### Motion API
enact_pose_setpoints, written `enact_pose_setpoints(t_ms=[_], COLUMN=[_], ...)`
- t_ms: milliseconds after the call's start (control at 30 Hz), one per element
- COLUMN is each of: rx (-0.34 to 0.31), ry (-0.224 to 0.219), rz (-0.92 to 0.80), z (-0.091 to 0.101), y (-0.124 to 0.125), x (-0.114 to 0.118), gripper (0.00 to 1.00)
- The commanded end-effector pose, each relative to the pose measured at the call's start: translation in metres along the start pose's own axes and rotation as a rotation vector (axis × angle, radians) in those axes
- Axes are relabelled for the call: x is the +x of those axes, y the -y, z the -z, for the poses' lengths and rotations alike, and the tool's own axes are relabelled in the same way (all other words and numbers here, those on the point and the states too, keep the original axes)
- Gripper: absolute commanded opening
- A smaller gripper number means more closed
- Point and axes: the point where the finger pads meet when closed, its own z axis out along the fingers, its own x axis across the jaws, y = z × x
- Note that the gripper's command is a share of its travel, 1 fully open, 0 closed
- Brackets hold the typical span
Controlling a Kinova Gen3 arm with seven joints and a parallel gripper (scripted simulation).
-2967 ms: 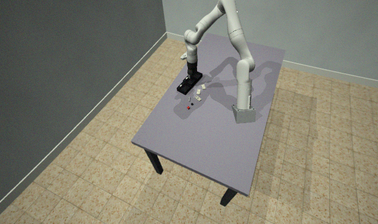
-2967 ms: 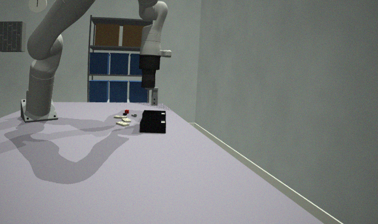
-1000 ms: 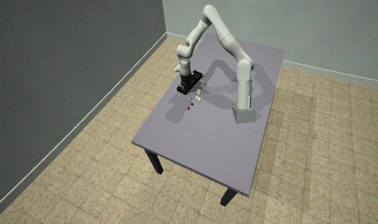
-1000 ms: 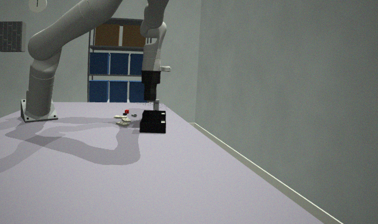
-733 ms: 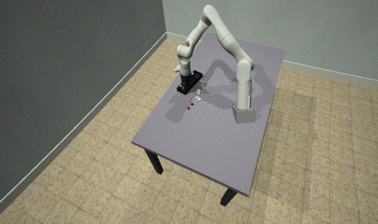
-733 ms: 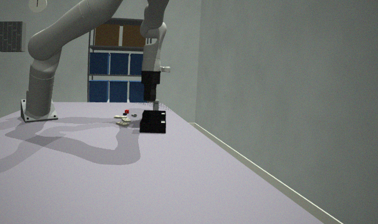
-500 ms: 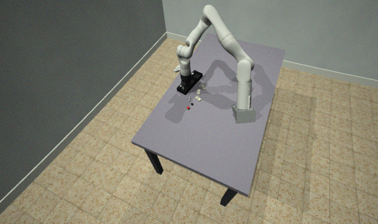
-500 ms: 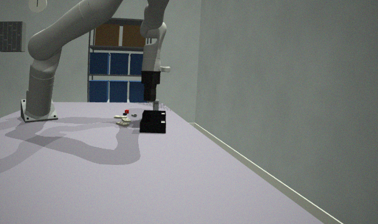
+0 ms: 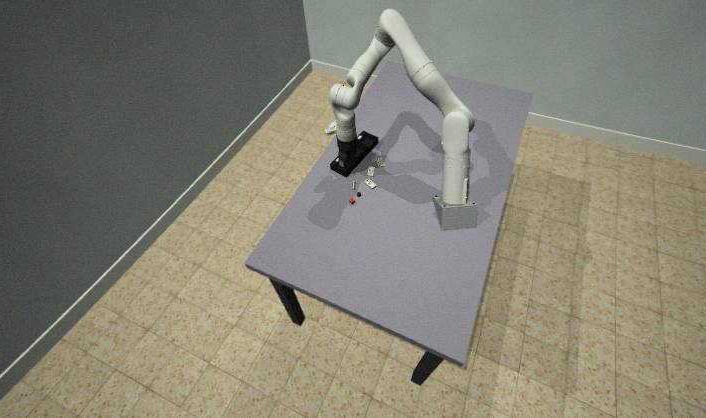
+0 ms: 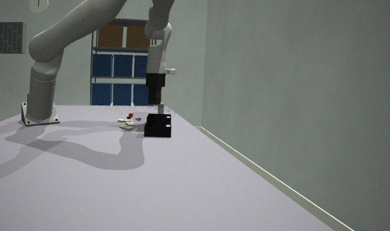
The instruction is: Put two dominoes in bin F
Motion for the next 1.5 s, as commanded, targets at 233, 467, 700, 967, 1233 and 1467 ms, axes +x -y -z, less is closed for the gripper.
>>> enact_pose_setpoints(t_ms=[233, 467, 700, 967, 1233, 1467], rx=[0.002, 0.002, 0.002, 0.002, 0.002, 0.002], ry=[0.001, 0.001, 0.001, 0.001, 0.001, 0.001], rz=[0.0, 0.0, 0.0, 0.0, 0.0, 0.0], z=[0.001, 0.002, 0.009, 0.019, 0.029, 0.053], y=[0.0, 0.0, 0.0, 0.0, 0.0, 0.0], x=[0.0, 0.0, 0.0, 0.0, 0.0, 0.0], gripper=[0.31, 0.31, 0.31, 0.31, 0.31, 0.31])
